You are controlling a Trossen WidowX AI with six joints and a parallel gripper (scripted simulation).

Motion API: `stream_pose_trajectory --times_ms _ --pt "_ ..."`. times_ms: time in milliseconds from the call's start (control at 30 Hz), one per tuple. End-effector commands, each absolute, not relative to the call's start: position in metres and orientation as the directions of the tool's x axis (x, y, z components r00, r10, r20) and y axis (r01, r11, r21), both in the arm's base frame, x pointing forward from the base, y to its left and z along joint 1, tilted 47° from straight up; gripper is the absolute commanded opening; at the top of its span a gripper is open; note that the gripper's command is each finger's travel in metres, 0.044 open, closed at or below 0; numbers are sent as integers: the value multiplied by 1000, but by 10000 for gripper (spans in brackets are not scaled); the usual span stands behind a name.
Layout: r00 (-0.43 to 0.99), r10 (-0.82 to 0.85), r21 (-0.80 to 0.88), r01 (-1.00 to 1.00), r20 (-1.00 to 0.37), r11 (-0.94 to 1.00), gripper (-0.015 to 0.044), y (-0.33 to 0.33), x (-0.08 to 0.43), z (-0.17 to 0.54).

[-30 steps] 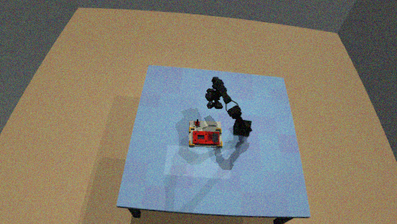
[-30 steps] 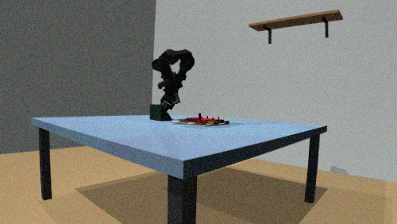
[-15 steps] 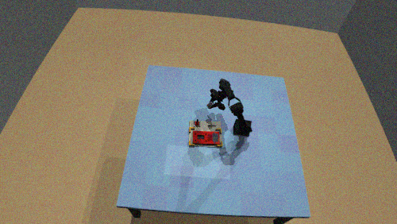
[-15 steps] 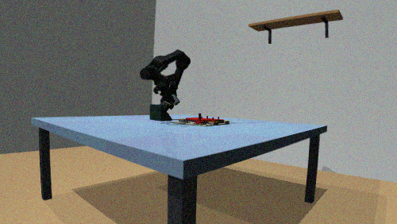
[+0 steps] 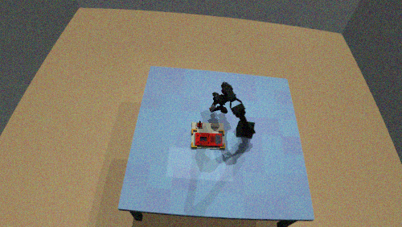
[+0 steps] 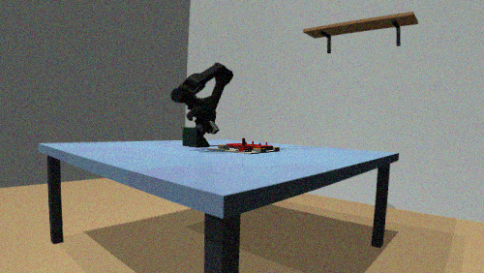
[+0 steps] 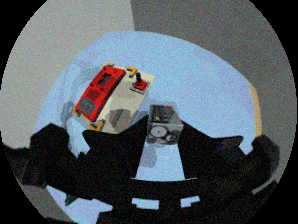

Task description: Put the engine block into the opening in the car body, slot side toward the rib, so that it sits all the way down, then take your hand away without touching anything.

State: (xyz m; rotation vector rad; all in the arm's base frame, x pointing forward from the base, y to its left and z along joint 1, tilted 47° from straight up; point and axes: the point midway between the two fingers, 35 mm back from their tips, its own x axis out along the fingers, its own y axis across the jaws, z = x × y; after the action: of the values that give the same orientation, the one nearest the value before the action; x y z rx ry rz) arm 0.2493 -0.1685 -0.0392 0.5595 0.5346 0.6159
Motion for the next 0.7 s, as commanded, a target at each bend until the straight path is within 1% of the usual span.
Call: stream_pose_trajectory --times_ms 0,667 --pt "693 661 630 -382 -289 676 0 -161 250 -44" --pt "693 661 631 -382 -287 675 0 -137 254 -67"
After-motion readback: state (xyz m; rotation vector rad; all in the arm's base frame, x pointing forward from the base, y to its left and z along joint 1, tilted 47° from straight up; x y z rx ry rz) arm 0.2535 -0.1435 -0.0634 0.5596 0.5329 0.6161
